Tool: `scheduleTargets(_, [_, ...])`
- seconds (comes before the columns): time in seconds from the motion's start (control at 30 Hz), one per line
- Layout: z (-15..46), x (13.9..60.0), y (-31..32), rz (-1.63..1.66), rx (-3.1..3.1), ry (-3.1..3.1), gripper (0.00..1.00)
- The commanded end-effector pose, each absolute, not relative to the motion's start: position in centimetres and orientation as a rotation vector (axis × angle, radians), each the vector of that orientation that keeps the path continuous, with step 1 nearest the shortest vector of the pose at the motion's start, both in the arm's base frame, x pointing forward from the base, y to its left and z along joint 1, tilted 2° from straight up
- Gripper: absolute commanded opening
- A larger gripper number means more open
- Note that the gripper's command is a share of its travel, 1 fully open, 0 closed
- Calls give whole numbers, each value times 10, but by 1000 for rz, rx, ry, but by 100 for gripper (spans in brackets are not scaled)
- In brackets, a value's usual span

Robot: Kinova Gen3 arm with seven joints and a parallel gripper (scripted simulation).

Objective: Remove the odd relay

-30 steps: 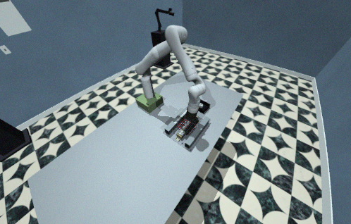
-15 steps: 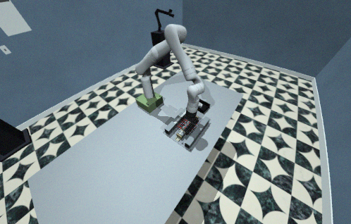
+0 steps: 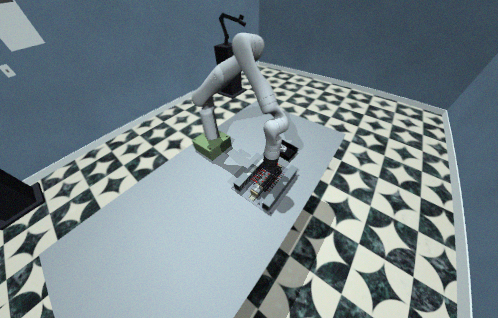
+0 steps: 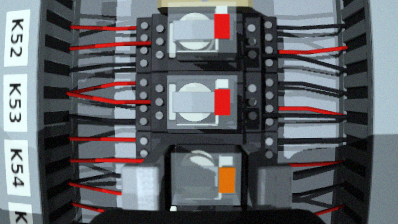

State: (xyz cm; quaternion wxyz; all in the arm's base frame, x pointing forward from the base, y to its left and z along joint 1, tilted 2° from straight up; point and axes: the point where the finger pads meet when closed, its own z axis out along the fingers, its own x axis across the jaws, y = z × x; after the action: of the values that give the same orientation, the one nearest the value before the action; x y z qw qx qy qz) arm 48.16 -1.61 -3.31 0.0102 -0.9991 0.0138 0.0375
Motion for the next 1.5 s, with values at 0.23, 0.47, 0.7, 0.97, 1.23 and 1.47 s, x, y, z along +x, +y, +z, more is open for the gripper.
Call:
scheduleTargets(0.23, [-32, 482, -16, 86, -3120, 43, 0])
scheduleTargets(0.47, [-32, 482, -16, 77, -3120, 44, 0])
scheduleTargets(0.7, [-32, 481, -16, 53, -3121, 44, 0])
scheduleTargets(0.97, [-32, 481, -16, 42, -3121, 44, 0])
scheduleTargets(1.23, [-32, 480, -16, 16, -3122, 44, 0])
scheduleTargets(1.47, [-32, 480, -16, 3, -3122, 44, 0])
